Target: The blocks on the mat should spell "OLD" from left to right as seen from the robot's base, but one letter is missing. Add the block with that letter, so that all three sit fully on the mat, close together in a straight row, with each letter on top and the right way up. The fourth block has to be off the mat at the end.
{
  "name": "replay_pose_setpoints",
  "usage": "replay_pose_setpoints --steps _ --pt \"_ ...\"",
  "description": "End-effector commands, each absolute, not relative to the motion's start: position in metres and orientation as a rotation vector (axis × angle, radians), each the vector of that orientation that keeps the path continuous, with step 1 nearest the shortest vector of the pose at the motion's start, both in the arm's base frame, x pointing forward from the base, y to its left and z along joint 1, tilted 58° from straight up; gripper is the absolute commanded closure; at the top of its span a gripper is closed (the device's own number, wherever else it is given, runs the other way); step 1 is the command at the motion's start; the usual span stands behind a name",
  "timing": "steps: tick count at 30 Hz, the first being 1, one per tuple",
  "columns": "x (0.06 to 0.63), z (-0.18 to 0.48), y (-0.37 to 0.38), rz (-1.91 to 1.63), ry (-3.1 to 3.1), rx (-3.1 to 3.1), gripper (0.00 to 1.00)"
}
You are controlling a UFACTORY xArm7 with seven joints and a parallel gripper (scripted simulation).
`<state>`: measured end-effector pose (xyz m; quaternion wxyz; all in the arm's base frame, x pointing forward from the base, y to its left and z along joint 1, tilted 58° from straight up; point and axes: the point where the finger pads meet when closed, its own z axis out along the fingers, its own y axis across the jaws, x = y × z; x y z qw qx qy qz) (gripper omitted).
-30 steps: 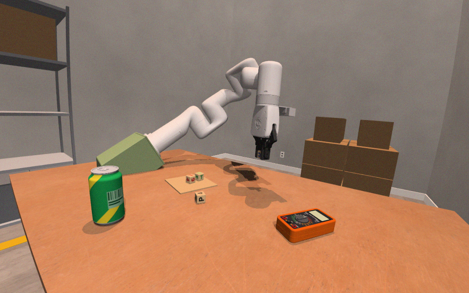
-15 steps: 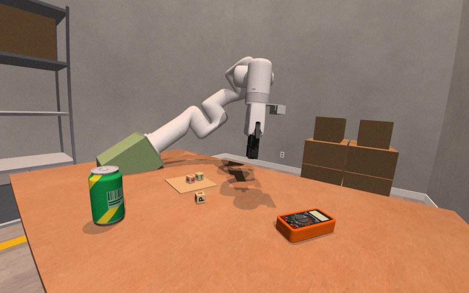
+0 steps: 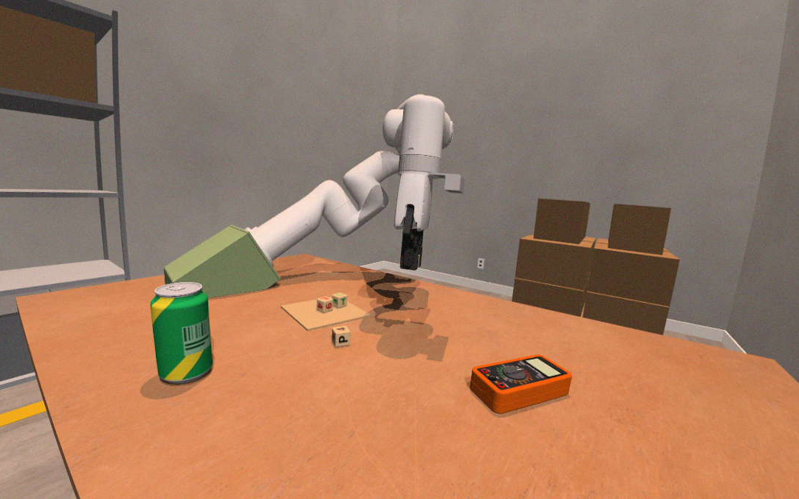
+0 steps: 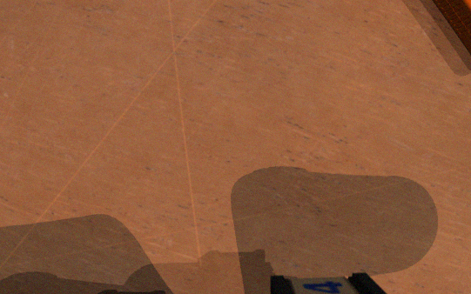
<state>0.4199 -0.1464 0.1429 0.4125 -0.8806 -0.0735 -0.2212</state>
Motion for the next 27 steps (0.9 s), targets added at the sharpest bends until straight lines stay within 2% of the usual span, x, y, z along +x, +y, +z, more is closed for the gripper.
replay_pose_setpoints --steps 1,27 --pt "0.41 0.133 -0.152 -0.48 -0.028 -2.213 0.77" --pt "0.364 0.094 -0.159 -0.156 0.579 -2.094 0.77"
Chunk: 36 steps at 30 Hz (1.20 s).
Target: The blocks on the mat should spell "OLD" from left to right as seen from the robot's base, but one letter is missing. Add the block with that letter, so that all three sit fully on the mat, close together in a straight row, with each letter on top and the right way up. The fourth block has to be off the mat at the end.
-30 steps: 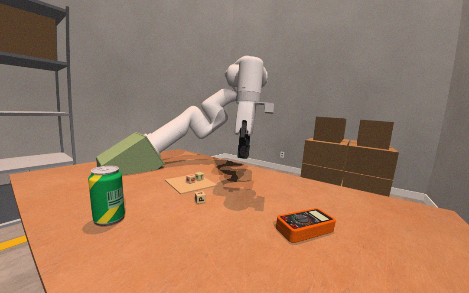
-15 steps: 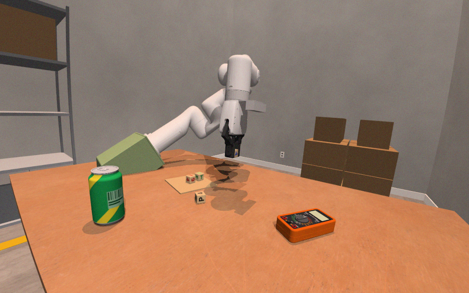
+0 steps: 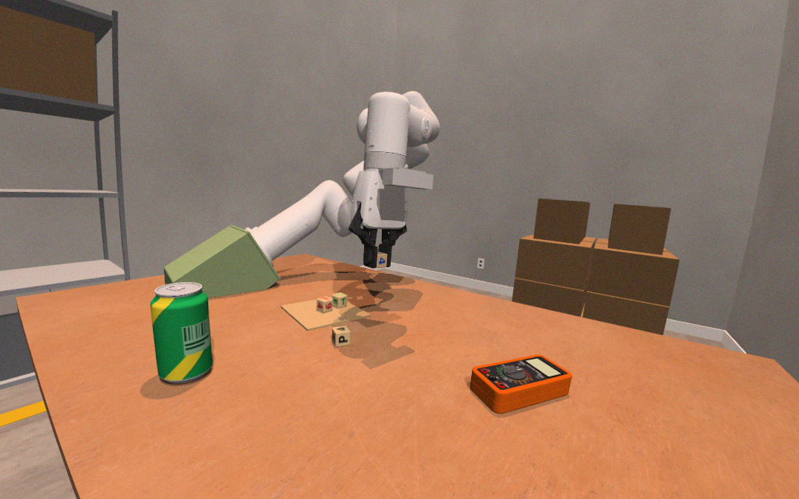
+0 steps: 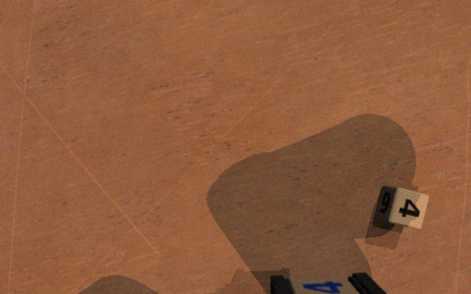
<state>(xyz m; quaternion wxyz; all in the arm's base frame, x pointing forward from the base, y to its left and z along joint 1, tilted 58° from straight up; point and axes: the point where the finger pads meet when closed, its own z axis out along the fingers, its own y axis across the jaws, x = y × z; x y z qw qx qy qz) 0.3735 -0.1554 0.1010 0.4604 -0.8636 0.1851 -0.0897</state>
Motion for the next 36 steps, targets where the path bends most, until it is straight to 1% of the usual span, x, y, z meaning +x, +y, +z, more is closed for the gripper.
replay_pose_setpoints --steps 1,36 --pt "0.362 0.092 -0.159 -0.142 0.603 -2.086 0.77" --pt "0.298 0.048 -0.152 0.315 1.336 -1.7 0.77"
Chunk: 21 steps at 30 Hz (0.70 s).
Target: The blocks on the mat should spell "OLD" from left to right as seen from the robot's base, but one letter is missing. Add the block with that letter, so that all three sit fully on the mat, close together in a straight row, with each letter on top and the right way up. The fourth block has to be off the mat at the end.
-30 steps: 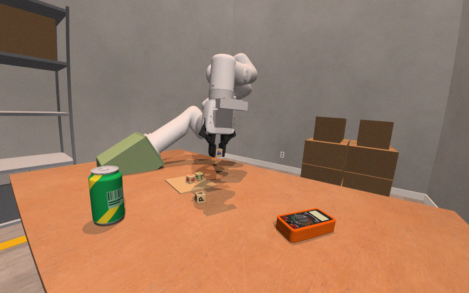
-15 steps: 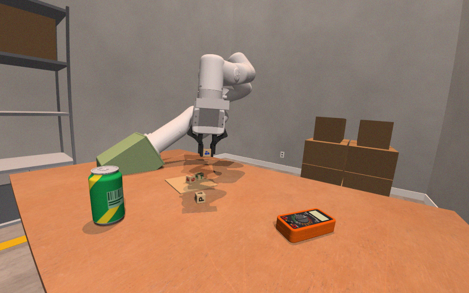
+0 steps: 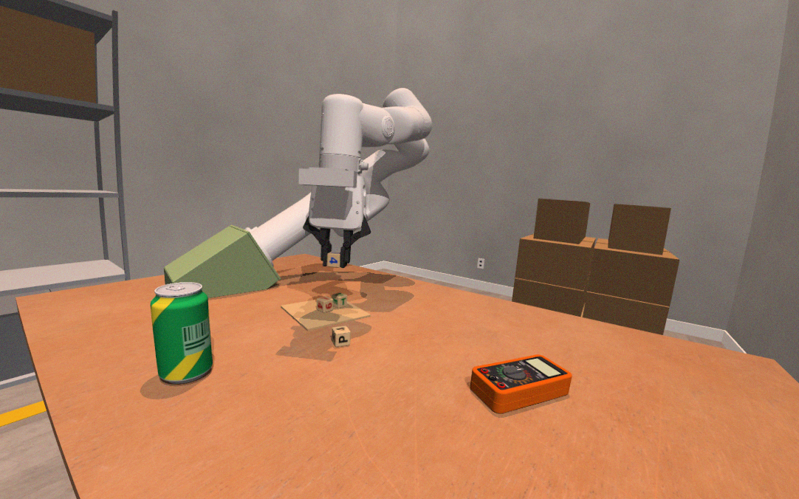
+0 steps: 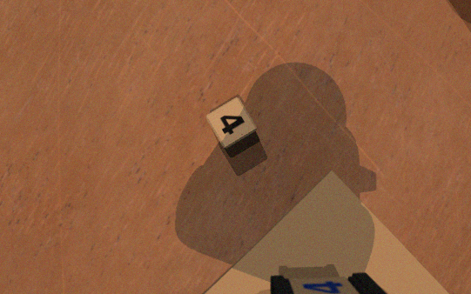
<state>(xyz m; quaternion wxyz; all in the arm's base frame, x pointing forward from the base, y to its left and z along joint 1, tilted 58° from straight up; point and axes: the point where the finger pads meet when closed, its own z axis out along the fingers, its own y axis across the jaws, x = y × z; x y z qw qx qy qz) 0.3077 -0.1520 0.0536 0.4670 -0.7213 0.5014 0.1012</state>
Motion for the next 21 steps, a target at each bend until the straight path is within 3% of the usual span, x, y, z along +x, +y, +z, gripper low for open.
replay_pose_setpoints --steps 1,21 --pt "0.296 0.047 -0.152 0.328 1.355 -1.686 0.77" --pt "0.262 0.028 -0.141 0.581 1.694 -1.375 0.77"
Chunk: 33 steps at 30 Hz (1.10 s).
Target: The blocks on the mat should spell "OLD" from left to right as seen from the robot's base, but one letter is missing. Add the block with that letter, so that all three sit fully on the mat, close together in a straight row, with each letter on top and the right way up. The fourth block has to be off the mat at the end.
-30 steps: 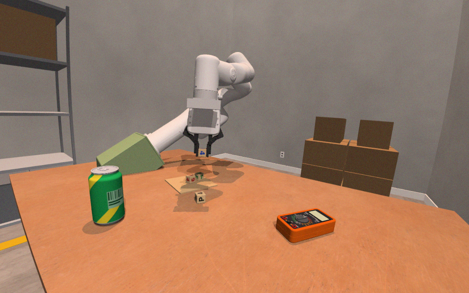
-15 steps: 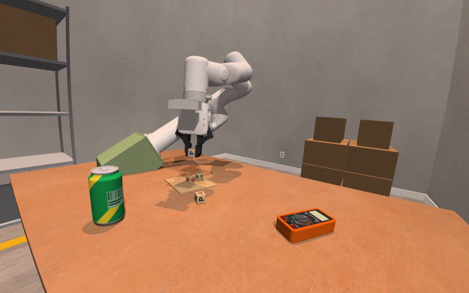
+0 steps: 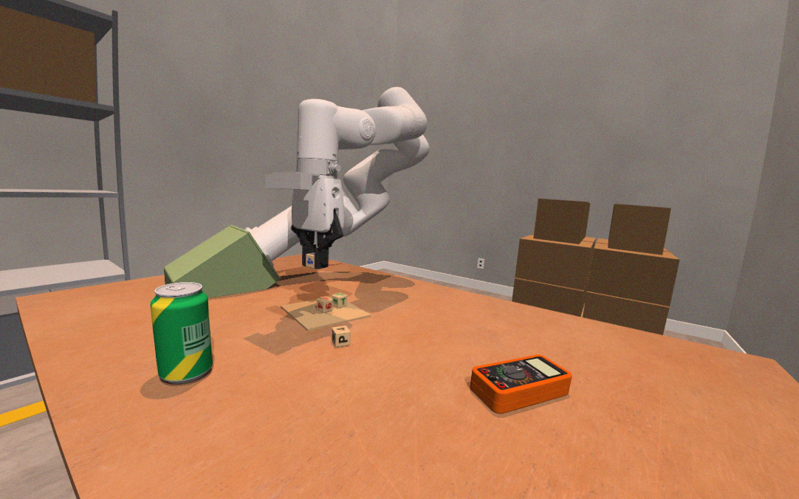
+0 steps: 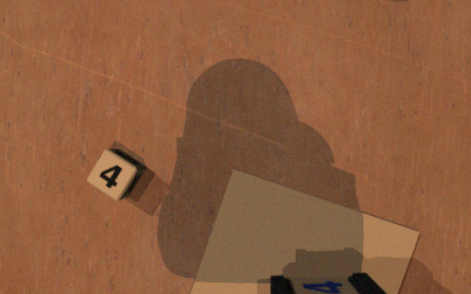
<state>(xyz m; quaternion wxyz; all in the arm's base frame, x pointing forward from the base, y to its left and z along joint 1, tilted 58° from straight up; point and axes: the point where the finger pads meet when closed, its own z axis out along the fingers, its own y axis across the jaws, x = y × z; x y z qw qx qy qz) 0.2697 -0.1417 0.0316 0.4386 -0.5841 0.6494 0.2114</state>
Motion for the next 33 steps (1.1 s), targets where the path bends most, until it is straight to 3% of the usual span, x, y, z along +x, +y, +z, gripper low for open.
replay_pose_setpoints --steps 1,33 --pt "0.261 0.027 -0.141 0.587 1.701 -1.367 0.77" --pt "0.268 0.012 -0.119 0.6 1.717 -1.349 0.77"
